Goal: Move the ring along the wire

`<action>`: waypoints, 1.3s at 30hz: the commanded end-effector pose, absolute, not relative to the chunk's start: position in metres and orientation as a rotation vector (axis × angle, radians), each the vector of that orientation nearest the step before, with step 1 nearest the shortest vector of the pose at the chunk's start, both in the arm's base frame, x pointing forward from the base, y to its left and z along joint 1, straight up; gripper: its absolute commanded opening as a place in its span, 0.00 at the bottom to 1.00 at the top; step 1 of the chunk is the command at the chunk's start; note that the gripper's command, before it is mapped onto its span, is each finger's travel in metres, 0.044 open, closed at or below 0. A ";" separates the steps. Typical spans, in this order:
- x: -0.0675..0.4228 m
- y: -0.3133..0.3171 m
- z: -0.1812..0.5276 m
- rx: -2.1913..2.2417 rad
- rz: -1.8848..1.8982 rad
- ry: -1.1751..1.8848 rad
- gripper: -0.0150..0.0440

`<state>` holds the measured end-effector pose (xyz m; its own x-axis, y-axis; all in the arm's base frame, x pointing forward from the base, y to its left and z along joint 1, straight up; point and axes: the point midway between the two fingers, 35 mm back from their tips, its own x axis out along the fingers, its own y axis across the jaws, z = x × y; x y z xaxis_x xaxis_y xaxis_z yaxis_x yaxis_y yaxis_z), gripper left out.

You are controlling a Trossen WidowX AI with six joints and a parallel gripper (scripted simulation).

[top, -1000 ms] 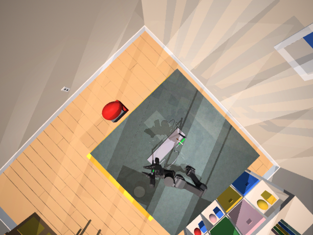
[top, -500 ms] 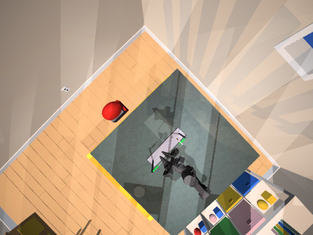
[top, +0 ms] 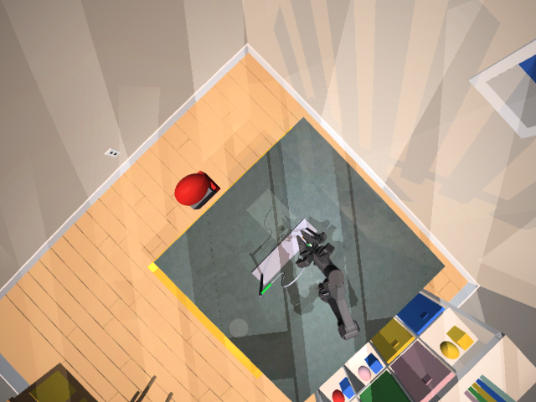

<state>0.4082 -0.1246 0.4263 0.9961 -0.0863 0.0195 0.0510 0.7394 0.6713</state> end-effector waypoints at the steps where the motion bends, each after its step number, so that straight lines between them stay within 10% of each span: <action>1: 0.397 -0.162 0.393 0.702 -0.138 -0.038 0.53; 16: 0.337 -0.247 0.278 0.586 -0.274 0.026 0.53; 39: 0.253 -0.192 0.105 0.061 -0.060 0.103 0.53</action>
<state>0.2694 -0.2097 0.1245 0.9910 -0.0872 -0.1018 0.0994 0.9877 0.1210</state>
